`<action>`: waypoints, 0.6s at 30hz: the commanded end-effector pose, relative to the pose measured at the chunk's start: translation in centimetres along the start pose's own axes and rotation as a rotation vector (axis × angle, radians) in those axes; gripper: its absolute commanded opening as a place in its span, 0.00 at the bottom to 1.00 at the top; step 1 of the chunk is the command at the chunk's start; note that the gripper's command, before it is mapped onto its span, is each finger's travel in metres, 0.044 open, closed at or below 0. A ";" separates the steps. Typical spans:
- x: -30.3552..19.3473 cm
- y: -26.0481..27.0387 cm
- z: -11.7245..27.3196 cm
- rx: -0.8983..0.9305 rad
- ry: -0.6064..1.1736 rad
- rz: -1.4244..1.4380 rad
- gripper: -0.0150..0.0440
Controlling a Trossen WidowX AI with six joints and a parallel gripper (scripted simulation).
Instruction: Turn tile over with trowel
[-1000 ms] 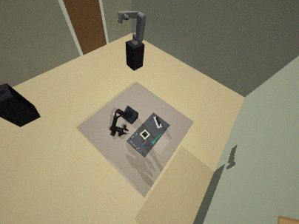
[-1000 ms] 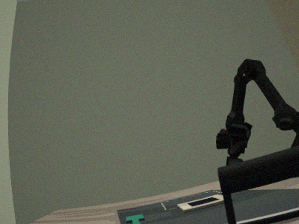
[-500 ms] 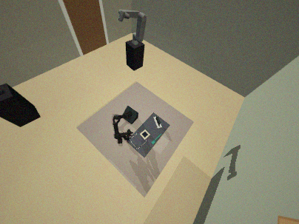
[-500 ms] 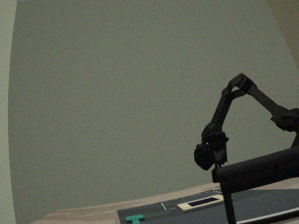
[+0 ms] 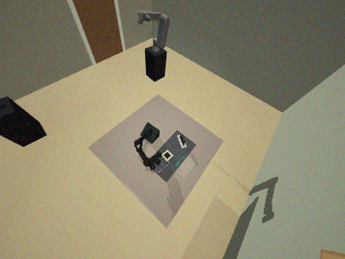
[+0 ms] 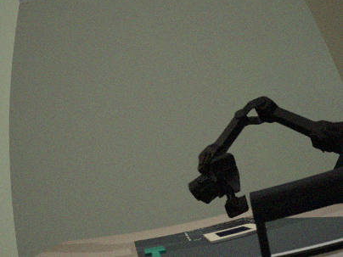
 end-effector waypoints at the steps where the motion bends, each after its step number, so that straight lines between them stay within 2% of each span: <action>1: 2.2 1.9 -2.4 -0.049 0.087 -0.039 0.71; 10: 6.3 7.2 -8.2 -0.223 0.203 -0.078 0.71; 18: 7.8 12.8 -13.1 -0.365 0.237 -0.091 0.71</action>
Point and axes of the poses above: the point midway between the two fingers, 35 mm back from their tips, its own z axis back along the fingers, its own y axis across the jaws, x = y × z, the point moved 9 cm from there along z, back along the fingers, and after that the axes turned 4 degrees about z, right-handed, at the moved point
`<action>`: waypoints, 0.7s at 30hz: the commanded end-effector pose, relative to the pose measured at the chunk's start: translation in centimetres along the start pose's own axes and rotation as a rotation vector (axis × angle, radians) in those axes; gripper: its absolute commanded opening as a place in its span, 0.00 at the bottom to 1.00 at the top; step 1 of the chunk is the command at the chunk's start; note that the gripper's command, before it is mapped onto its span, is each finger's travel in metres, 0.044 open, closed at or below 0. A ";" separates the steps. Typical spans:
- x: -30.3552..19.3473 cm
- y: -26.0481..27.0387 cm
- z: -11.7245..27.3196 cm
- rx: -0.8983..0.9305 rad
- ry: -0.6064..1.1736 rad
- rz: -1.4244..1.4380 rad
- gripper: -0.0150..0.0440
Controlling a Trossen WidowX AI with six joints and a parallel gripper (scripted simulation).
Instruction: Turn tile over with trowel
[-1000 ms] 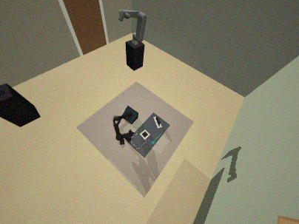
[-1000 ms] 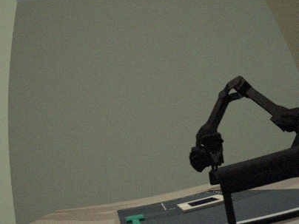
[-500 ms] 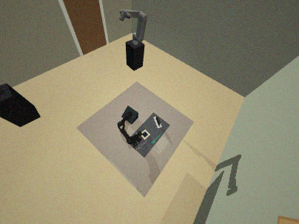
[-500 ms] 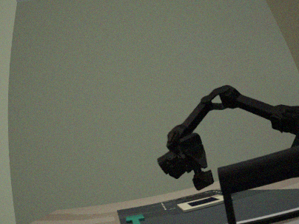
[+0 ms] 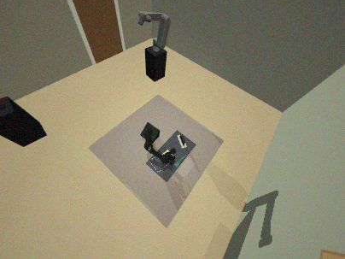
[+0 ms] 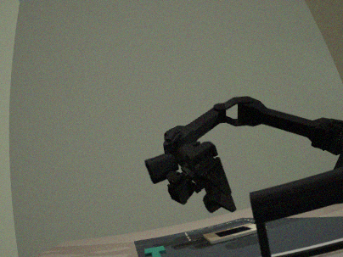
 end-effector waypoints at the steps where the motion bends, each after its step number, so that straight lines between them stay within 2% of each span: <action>1: 0.8 3.2 -1.6 -0.078 0.014 -0.028 0.71; 12: 1.3 12.4 -6.3 -0.305 -0.034 -0.129 0.71; 21: -0.6 20.7 -11.9 -0.497 -0.195 -0.234 0.71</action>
Point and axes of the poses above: the point midway between the two fingers, 35 mm back from their tips, its own z axis back along the fingers, its own y axis across the jaws, x = y × z, the point moved 9 cm from there along z, back along the fingers, and after that the axes turned 4 degrees about z, right-handed, at the moved point
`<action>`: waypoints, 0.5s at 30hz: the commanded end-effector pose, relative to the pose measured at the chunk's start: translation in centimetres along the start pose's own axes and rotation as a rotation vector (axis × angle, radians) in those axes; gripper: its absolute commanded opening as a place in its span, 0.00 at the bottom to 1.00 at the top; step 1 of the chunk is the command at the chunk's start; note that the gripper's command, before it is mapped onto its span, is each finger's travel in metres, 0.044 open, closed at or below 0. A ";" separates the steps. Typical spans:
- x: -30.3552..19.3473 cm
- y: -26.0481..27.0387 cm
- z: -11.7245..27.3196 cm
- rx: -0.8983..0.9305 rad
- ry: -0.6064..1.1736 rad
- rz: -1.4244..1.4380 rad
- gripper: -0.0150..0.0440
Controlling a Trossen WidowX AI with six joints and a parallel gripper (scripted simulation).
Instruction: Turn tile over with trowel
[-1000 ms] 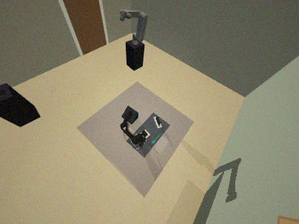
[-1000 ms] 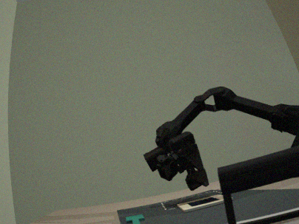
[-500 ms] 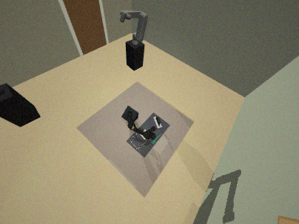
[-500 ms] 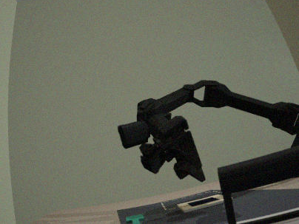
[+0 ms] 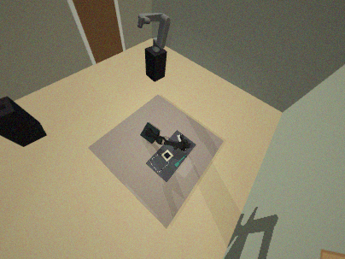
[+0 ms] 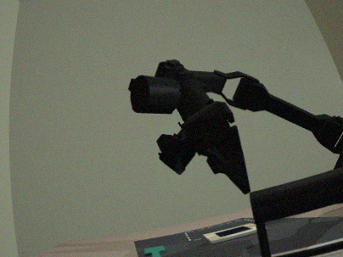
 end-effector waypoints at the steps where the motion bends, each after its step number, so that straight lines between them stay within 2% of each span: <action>1: -2.4 4.1 -1.0 -0.078 -0.081 -0.057 0.71; 10: -9.1 11.8 -3.1 -0.159 -0.326 -0.180 0.71; 15: -9.6 12.3 -3.2 -0.160 -0.346 -0.189 0.71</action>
Point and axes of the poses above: the point midway between the two fingers, 35 mm back from their tips, its own z axis back along the fingers, its own y axis across the jaws, x = y × z, the point moved 9 cm from there along z, back along the fingers, and after that the axes turned 4 degrees about z, right-handed, at the moved point
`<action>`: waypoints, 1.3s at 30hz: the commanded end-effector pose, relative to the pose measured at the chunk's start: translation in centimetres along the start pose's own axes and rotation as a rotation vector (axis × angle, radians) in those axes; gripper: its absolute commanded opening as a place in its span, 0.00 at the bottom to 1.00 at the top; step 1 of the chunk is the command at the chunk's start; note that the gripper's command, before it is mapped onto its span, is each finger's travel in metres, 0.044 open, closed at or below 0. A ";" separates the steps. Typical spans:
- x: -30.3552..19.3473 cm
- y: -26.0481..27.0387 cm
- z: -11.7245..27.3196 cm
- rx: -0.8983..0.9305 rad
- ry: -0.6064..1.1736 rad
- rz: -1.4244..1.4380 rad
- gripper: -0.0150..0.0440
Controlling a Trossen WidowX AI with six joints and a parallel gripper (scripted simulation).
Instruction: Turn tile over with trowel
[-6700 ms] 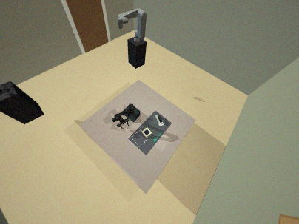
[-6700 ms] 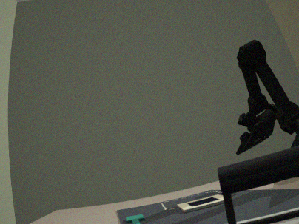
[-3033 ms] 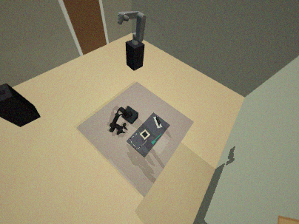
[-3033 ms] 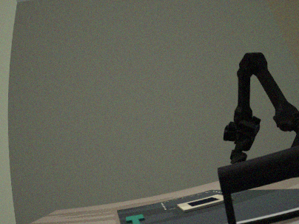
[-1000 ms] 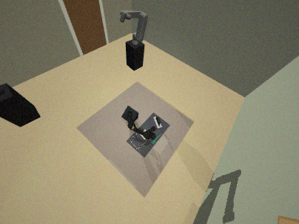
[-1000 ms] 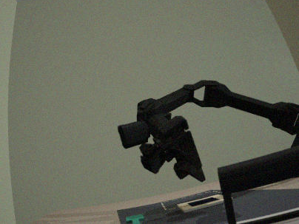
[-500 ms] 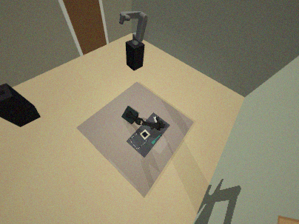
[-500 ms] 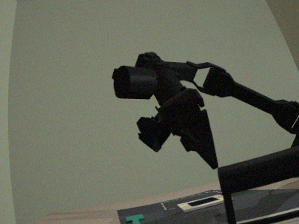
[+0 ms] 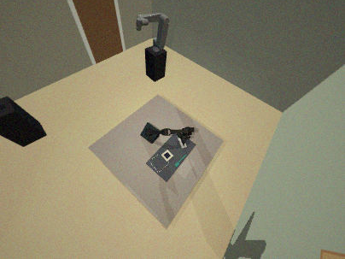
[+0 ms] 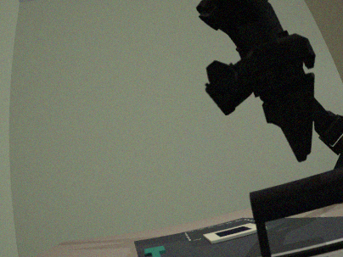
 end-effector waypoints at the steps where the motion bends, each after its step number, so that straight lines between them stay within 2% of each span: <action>1: 0.2 0.2 -0.4 -0.011 -0.020 -0.038 0.71; 35: 0.5 0.4 -4.9 -0.053 0.000 0.035 0.71; 39: 0.5 0.4 -4.9 -0.053 0.000 0.035 0.67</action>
Point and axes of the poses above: the point midway between the two fingers, 35 mm back from their tips, its own z axis back along the fingers, its own y axis across the jaws, x = y × z, the point moved 9 cm from there along z, back along the fingers, and after that the axes turned 4 degrees about z, right-handed, at the moved point
